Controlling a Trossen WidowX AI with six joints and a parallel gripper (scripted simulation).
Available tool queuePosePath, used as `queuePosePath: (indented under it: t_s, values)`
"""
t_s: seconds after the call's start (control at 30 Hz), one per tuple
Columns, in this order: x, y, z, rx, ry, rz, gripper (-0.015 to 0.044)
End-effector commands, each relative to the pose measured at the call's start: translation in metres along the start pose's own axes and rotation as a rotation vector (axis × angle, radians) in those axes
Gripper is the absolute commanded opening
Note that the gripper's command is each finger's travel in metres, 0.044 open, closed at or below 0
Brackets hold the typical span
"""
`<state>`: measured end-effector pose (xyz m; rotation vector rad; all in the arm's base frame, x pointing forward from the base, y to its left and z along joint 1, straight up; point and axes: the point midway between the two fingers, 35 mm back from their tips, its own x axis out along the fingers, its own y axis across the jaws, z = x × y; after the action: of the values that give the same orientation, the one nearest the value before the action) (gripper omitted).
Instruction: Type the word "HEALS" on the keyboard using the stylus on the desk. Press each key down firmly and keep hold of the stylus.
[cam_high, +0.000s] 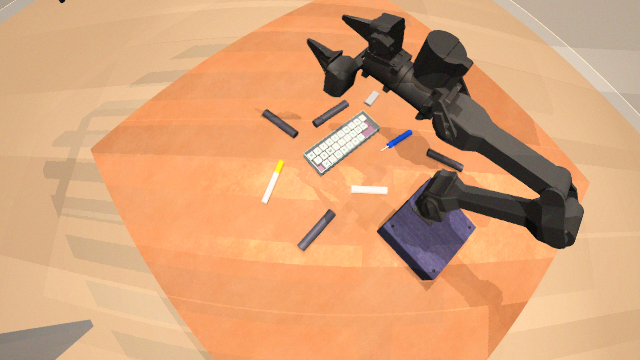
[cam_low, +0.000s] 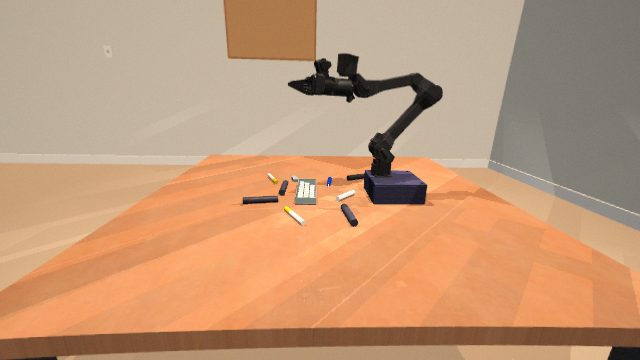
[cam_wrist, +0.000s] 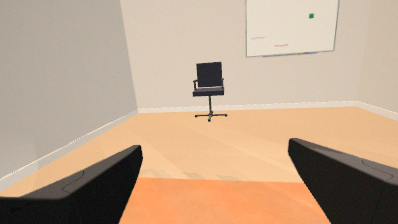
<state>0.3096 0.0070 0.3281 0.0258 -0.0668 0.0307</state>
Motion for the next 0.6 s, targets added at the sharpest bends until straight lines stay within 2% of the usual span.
queuePosePath:
  t_s: [0.0, 0.07, 0.3, 0.5, 0.57]
  values:
    - [0.001, 0.0, -0.002, 0.002, 0.011, 0.001, 0.0414]
    - [0.012, 0.002, -0.022, 0.02, 0.102, 0.005, 0.0361]
    - [0.04, 0.015, -0.135, 0.097, 0.601, 0.004, 0.0178]
    - [0.025, 0.027, -0.229, 0.133, 1.049, -0.038, 0.002]
    - [0.013, 0.03, -0.257, 0.136, 1.199, -0.062, 0.0]
